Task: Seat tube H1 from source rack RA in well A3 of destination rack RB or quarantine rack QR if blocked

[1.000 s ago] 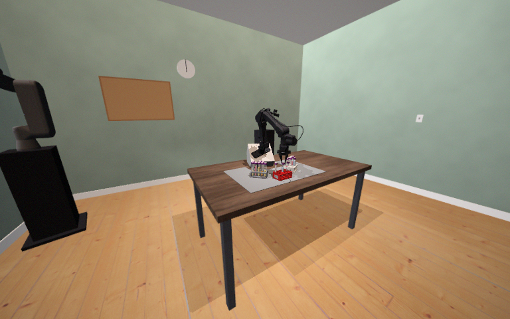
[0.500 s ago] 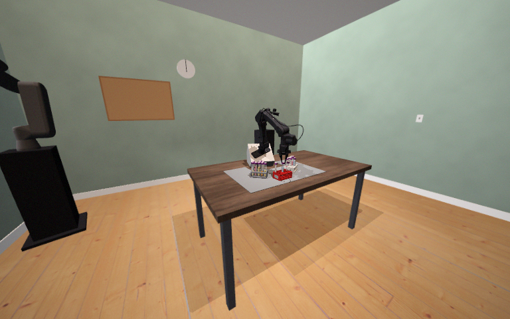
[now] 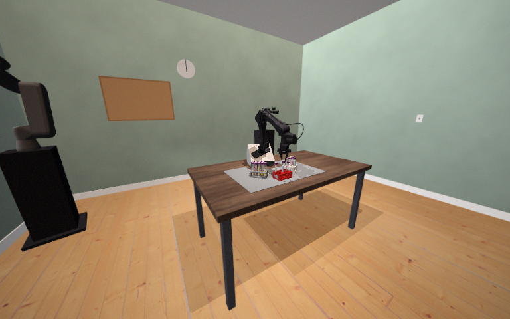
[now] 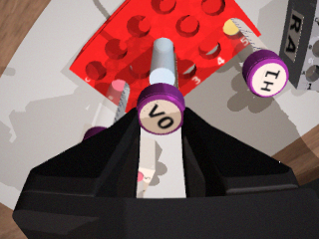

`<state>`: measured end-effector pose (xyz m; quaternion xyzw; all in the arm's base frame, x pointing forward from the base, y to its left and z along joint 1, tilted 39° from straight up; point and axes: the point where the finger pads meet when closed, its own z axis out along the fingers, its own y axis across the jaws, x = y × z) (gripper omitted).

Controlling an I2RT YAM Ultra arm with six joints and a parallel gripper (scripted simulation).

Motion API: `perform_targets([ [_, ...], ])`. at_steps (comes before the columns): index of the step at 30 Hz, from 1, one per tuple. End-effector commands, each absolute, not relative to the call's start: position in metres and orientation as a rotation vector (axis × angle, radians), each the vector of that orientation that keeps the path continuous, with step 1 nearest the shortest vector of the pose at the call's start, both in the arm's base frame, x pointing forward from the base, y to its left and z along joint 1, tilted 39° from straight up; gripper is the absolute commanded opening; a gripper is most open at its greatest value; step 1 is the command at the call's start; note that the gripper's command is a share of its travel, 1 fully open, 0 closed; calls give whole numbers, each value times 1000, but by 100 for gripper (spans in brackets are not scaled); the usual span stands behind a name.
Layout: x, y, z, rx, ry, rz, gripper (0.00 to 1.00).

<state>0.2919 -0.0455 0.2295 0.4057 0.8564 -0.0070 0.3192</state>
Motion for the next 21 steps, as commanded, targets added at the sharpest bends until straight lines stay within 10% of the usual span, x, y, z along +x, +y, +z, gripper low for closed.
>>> perform_targets([
  [1,286,-43,256,1055,2190,8,0],
  [21,274,-39,269,1055,2190,9,0],
])
